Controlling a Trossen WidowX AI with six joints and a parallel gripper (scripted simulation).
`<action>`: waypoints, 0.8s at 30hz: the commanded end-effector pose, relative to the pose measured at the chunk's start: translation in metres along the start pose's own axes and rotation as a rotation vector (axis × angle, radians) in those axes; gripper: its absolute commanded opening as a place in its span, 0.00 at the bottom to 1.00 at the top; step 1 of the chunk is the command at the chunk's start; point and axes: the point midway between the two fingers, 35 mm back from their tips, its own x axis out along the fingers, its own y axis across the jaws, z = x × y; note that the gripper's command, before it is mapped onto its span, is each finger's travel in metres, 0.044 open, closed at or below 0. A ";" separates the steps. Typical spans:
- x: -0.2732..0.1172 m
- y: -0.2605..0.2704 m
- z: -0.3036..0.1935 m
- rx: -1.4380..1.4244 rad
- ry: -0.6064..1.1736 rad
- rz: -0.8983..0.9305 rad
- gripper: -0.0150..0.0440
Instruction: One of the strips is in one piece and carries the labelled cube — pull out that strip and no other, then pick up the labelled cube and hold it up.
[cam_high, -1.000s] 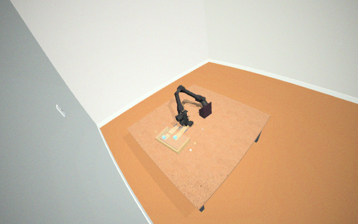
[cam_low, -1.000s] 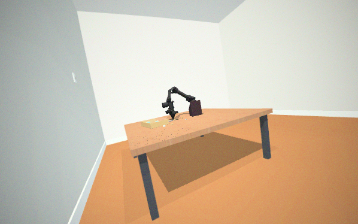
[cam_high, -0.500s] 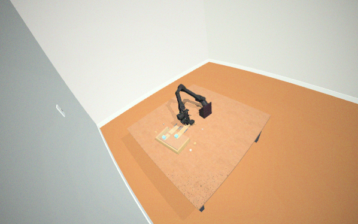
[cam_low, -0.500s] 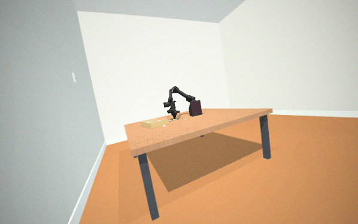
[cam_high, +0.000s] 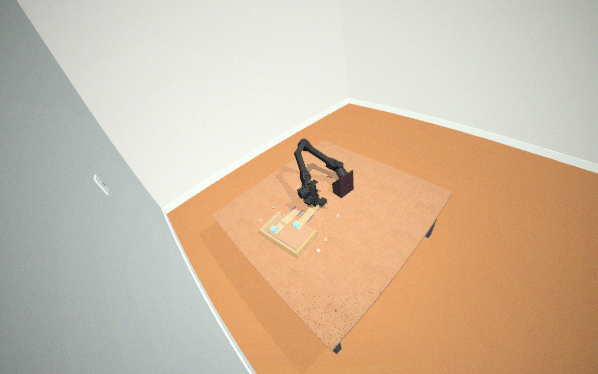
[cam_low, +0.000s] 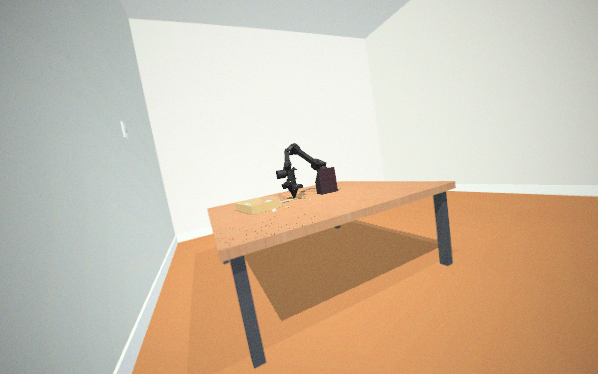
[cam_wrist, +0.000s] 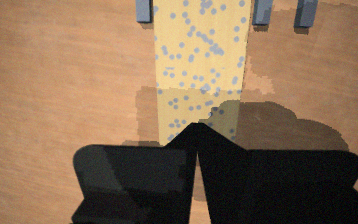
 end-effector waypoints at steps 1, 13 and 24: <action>0.004 0.001 -0.013 -0.010 0.023 0.000 0.25; 0.004 0.001 -0.031 -0.011 0.024 0.000 0.25; 0.003 0.002 -0.048 -0.012 0.024 0.000 0.25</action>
